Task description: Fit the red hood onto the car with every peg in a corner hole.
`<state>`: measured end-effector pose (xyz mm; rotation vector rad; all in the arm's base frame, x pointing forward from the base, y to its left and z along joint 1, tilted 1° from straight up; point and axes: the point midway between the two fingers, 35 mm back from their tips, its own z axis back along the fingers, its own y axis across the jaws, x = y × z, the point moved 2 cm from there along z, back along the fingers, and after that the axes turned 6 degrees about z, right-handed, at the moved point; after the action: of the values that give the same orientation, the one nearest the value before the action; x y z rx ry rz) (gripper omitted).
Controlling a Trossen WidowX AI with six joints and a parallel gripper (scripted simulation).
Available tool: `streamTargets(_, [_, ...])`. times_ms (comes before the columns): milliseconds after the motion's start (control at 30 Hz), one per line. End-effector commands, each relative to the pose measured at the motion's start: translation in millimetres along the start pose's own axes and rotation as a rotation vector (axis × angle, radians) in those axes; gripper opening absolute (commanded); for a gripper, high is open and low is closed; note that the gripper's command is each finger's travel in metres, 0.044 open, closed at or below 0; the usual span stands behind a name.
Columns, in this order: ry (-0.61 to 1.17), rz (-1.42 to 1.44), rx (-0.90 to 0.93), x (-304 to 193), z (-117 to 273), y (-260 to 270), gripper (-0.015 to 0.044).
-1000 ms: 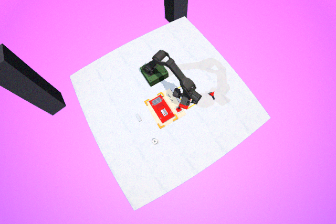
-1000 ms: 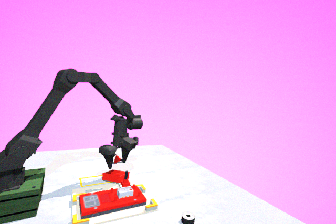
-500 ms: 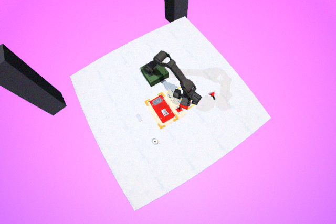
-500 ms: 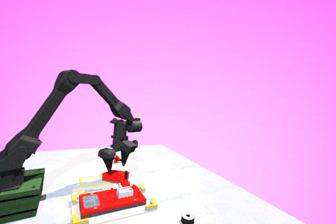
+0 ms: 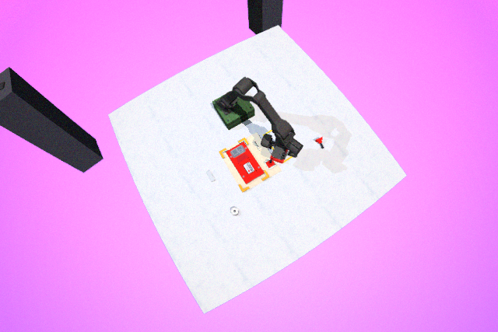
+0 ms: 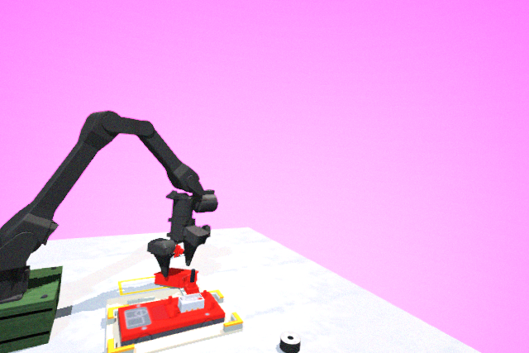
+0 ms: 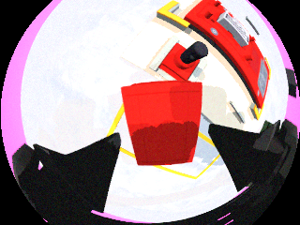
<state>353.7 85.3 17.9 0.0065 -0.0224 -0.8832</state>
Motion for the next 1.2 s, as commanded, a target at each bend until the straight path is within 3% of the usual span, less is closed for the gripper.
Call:
streamTargets(0, [0.001, 0.006, 0.0, 0, -2, 0, 0.044])
streamTargets(1167, [0.001, 0.006, 0.0, 0, -19, 0, 0.044])
